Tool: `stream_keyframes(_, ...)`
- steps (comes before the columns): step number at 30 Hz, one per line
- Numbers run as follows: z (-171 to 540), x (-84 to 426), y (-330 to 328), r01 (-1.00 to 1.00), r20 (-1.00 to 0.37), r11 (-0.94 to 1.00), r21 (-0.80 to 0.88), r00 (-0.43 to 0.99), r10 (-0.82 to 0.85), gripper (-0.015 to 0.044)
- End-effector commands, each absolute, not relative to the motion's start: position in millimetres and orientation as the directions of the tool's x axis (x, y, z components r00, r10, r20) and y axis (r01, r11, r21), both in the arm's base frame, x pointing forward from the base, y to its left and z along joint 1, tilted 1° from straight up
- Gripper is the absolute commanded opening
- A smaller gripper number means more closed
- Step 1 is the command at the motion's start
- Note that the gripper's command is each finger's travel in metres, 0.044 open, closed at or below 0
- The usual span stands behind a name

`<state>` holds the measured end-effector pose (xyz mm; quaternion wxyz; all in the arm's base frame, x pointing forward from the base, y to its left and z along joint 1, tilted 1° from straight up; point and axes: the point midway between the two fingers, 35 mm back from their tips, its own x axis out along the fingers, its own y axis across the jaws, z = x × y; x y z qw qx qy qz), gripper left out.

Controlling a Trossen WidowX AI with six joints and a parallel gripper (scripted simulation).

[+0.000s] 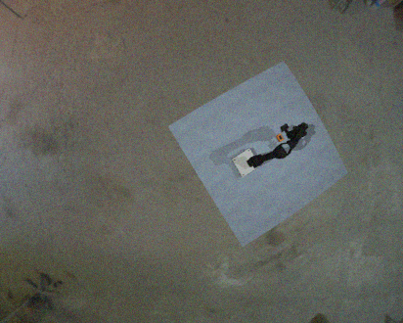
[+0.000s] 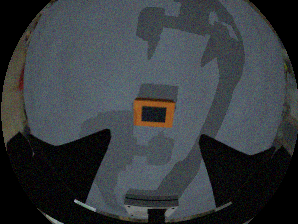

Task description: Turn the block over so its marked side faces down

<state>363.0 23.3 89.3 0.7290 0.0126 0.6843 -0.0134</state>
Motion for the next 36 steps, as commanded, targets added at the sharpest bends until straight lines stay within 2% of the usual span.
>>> stream_keyframes(1, 65.5, 361.8, 25.7, 0.04, -0.999, 0.999, 0.006, 0.048, 0.004, 0.044)
stream_keyframes(34, 7.4, 365.6, 25.8, 0.04, -0.999, 0.999, 0.006, 0.048, 0.004, 0.044)
stream_keyframes(36, 7.4, 365.6, 25.8, 0.04, -0.999, 0.999, 0.006, 0.048, 0.004, 0.0387)
